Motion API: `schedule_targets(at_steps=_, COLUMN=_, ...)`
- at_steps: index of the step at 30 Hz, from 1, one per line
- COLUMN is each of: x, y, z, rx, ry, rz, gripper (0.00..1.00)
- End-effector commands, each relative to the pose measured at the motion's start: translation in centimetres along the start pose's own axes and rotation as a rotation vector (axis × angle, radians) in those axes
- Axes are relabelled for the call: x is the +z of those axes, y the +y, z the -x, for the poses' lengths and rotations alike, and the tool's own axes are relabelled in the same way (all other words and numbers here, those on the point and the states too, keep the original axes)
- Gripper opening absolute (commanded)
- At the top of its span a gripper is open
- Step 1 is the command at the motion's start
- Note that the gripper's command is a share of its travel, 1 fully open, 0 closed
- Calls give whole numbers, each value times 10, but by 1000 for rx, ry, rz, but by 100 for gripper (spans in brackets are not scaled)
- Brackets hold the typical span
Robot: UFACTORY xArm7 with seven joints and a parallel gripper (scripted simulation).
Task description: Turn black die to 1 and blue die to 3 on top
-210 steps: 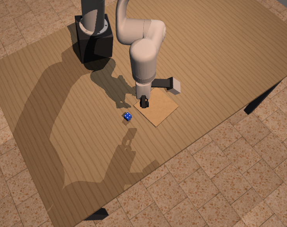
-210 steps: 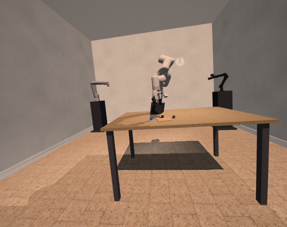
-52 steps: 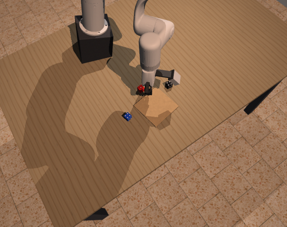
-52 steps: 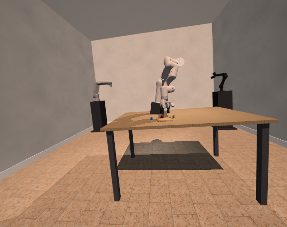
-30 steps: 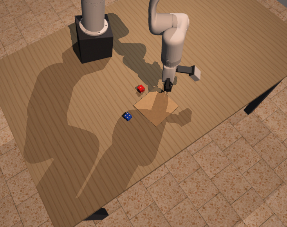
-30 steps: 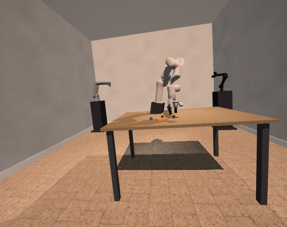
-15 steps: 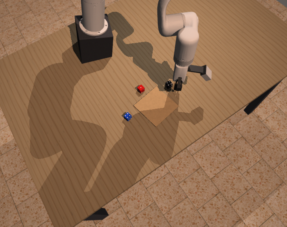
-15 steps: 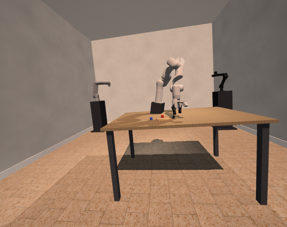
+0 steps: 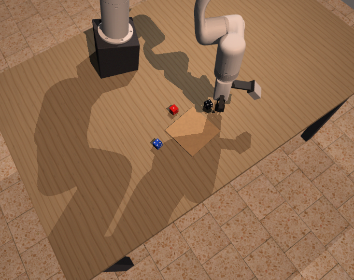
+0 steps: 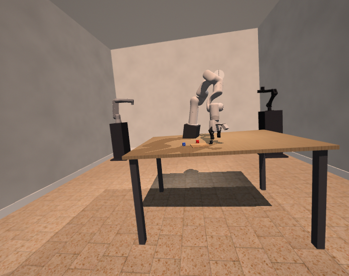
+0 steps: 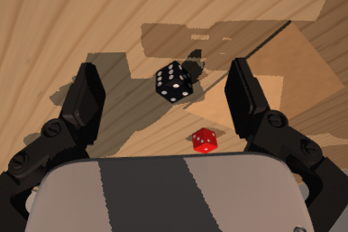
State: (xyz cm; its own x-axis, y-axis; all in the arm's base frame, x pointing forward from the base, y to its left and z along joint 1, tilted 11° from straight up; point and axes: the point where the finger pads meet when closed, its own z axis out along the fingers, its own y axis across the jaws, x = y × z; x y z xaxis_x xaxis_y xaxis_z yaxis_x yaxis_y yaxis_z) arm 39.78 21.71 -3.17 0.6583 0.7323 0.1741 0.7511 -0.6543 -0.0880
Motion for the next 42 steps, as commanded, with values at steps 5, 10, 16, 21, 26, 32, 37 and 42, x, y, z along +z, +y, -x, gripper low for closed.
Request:
schedule_targets(at_steps=5, x=-1, y=1, z=-1, rx=1, ry=3, rz=1, gripper=100)
schedule_targets(at_steps=10, x=-1, y=1, z=-1, rx=1, ry=3, rz=1, gripper=100)
schedule_targets(at_steps=16, x=-1, y=1, z=-1, rx=1, ry=3, rz=1, gripper=100)
schedule_targets(at_steps=21, x=-9, y=1, z=-1, rx=0, ry=3, rz=1, gripper=100)
schedule_targets(at_steps=26, x=-26, y=1, z=-1, rx=0, ry=3, rz=1, gripper=100)
schedule_targets(at_steps=32, x=-72, y=1, z=-1, rx=0, ry=3, rz=1, gripper=100)
schedule_targets(at_steps=37, x=-99, y=1, z=-1, rx=0, ry=3, rz=1, gripper=100)
schedule_targets(at_steps=42, x=-105, y=1, z=-1, rx=0, ry=3, rz=1, gripper=100)
